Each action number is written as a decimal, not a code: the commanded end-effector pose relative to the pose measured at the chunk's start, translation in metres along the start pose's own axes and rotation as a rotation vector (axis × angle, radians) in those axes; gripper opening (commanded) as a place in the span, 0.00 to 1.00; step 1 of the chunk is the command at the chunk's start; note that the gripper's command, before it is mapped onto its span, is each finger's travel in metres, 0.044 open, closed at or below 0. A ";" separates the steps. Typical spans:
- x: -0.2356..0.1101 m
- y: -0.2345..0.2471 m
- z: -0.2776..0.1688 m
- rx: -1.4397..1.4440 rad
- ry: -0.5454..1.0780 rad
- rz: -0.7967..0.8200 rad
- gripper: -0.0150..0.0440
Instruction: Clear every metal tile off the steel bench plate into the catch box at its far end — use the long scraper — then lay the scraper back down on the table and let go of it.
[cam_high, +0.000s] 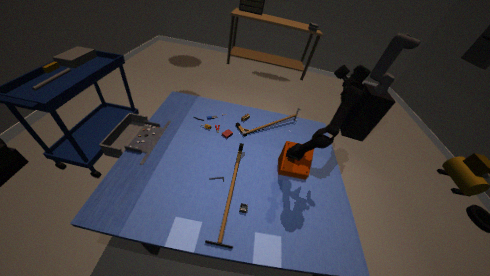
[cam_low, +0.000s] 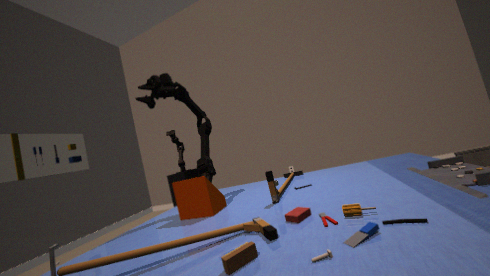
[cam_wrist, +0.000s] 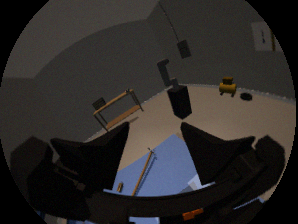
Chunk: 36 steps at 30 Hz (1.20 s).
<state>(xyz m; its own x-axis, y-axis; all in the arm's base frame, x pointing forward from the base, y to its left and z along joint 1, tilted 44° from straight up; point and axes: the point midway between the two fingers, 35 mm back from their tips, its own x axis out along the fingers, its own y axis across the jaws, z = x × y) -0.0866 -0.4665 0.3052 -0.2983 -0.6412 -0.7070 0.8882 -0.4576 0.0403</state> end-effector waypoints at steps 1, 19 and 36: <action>0.004 0.011 -0.008 -0.042 0.024 0.024 0.69; 0.023 0.069 -0.055 -0.279 0.152 0.139 0.25; 0.031 0.119 -0.106 -0.503 0.263 0.254 0.25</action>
<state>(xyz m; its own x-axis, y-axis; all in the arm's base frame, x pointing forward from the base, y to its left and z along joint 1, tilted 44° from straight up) 0.0339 -0.4780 0.2224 -0.0415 -0.5134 -0.8572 0.9979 0.0218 -0.0614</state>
